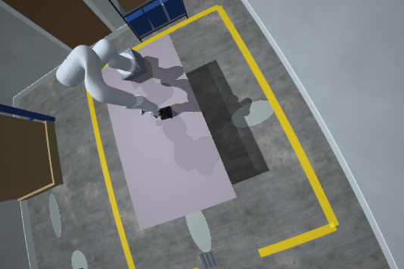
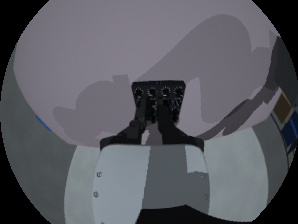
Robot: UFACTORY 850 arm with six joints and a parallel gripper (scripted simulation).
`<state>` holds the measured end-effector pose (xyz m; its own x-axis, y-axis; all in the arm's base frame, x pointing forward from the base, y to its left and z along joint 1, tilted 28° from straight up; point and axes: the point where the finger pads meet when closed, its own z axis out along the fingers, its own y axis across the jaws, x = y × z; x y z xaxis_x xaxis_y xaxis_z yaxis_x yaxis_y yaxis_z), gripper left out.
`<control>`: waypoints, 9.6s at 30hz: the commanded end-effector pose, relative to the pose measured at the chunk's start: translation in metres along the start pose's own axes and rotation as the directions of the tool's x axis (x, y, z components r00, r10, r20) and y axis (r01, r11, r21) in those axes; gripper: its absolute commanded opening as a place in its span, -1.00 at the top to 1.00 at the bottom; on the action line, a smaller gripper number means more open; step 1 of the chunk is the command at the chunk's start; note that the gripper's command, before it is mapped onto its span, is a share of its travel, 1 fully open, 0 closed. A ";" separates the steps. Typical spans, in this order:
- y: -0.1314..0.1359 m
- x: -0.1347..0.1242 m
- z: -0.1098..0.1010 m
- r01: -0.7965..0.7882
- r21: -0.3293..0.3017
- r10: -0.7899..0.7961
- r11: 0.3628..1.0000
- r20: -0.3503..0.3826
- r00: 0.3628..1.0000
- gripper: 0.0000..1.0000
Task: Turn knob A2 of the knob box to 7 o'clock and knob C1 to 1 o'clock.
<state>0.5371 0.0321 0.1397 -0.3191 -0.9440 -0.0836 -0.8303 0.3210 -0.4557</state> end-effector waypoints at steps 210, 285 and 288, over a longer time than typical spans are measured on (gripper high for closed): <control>-0.001 0.000 0.022 -0.078 -0.002 0.078 -0.997 -0.003 -0.997 0.61; -0.001 0.000 0.036 -0.078 -0.002 0.078 -0.997 -0.003 -0.997 0.61; -0.001 0.000 0.036 -0.078 -0.002 0.078 -0.997 -0.003 -0.997 0.61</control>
<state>0.5536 0.0295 0.1077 0.2523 0.9663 0.0502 0.8520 -0.2464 0.4620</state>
